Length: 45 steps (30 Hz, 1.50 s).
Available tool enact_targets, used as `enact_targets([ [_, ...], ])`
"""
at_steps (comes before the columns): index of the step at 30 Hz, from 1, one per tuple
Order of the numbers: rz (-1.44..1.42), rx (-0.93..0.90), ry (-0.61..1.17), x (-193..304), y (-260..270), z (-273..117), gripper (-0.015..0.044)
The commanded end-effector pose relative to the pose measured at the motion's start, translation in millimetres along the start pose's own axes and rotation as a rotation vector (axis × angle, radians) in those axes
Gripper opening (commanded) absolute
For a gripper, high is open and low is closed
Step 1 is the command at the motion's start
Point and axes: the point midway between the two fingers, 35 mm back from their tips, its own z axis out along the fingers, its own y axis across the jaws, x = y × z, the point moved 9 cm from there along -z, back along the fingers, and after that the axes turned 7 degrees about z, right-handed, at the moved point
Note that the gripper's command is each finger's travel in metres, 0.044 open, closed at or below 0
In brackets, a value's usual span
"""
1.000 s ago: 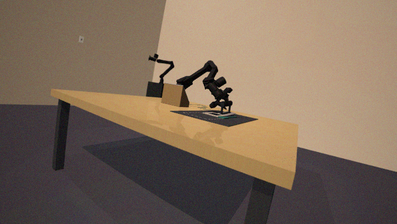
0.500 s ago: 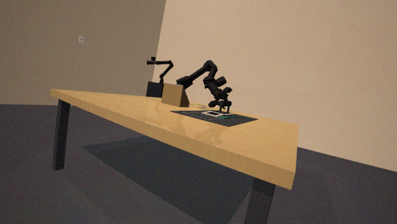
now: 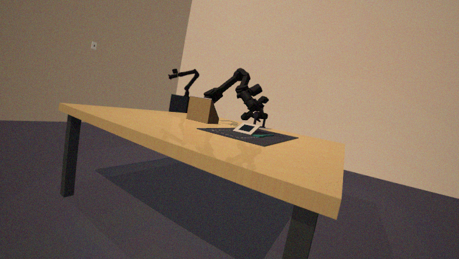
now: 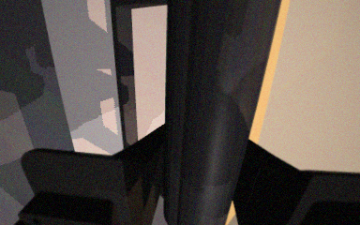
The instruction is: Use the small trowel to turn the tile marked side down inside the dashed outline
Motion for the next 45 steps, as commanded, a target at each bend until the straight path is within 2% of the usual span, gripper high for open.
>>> enact_targets([
  [1,-0.006,0.019,0.001,5,-11,-6,0.0],
  [23,-0.008,0.02,0.003,39,-32,-20,0.0],
  [45,-0.01,0.021,0.004,80,-35,-18,0.0],
])
